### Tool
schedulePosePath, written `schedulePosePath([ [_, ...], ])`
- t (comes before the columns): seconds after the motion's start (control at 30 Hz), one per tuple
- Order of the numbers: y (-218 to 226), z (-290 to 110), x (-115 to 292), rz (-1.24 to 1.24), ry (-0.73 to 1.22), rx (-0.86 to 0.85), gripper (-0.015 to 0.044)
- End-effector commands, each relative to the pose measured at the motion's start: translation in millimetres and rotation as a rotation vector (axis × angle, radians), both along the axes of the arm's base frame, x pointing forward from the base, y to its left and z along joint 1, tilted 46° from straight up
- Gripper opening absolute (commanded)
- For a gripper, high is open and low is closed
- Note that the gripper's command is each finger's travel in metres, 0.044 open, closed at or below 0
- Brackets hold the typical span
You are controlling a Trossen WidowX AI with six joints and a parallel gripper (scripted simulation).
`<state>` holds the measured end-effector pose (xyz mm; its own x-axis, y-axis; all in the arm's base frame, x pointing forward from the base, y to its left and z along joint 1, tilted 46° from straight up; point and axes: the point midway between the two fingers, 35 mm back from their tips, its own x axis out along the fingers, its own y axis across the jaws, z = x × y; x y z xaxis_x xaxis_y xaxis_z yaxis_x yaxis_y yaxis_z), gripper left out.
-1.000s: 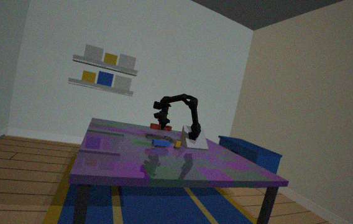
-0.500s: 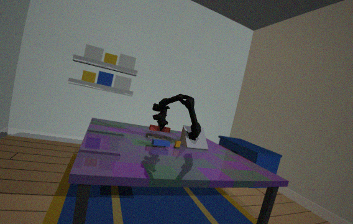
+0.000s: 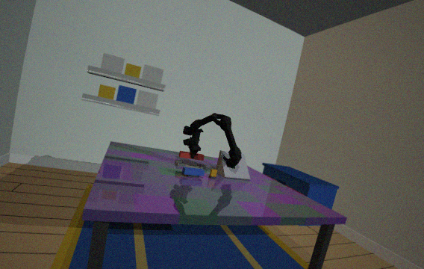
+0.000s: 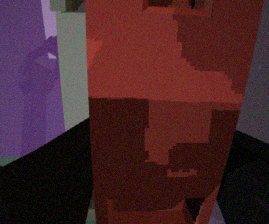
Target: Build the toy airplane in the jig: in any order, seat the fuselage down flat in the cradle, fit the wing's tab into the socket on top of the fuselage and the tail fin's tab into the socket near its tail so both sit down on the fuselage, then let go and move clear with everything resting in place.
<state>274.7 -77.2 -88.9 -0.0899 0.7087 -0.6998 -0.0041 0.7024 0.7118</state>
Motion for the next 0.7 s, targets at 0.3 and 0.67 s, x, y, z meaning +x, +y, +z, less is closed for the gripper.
schedulePosePath([
  [0.3,-3.1,-0.6,0.8,-0.007,-0.003,-0.008,0.0195],
  [0.67,-2.9,-4.0,1.2,-0.007,-0.003,-0.008,0.0195],
])
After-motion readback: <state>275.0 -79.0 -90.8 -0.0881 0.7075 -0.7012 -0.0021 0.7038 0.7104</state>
